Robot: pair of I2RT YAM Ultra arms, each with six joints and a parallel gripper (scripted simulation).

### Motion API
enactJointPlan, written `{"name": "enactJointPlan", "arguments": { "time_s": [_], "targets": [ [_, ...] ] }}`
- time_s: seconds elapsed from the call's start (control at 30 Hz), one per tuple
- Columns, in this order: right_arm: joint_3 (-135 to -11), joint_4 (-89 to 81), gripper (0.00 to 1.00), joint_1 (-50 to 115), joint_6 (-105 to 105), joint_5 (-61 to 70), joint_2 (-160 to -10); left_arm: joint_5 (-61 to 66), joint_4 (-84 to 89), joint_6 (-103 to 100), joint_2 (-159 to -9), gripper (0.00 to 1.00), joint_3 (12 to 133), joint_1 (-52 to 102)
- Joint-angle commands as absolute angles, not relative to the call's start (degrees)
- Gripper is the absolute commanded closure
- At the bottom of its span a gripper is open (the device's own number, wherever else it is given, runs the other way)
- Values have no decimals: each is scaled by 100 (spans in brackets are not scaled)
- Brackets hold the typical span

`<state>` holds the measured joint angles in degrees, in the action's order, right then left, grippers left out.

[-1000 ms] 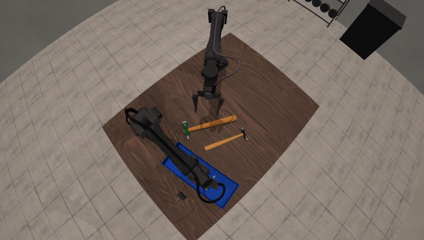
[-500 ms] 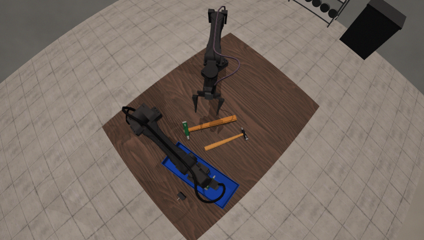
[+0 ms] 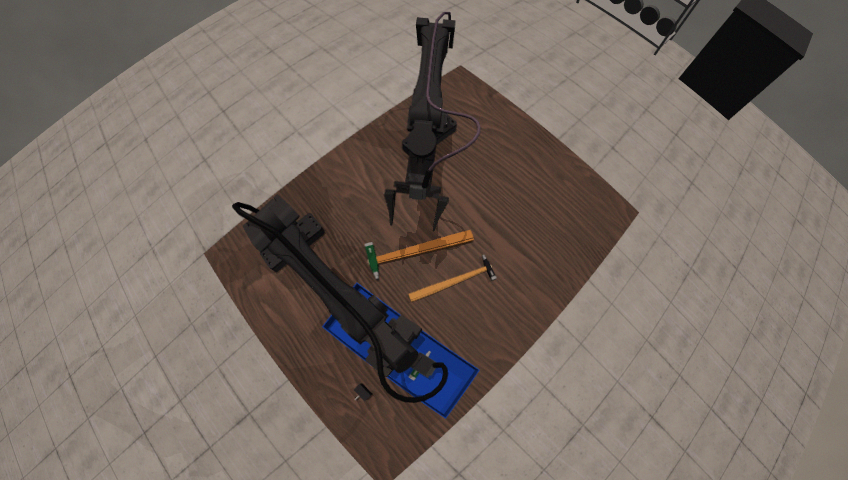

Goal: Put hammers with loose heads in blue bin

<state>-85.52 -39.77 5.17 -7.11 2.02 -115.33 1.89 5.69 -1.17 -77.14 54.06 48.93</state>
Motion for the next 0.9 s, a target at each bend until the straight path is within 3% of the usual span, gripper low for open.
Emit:
{"name": "enactJointPlan", "arguments": {
  "time_s": [0.0,0.27,0.53,0.87],
  "targets": [
    [-8621,-4220,0,462,-780,205,-11572,158,548,-115,-7768,0,5607,4932],
    [-8494,-3856,0,479,-588,195,-11550,162,731,-115,-7780,0,5614,4945],
    [-8009,-2726,0,574,-41,126,-11027,215,2035,-99,-8295,0,6090,5305],
    [-7150,-1391,0,736,475,-127,-10496,216,4043,-133,-9990,0,7735,6218]
  ]
}}
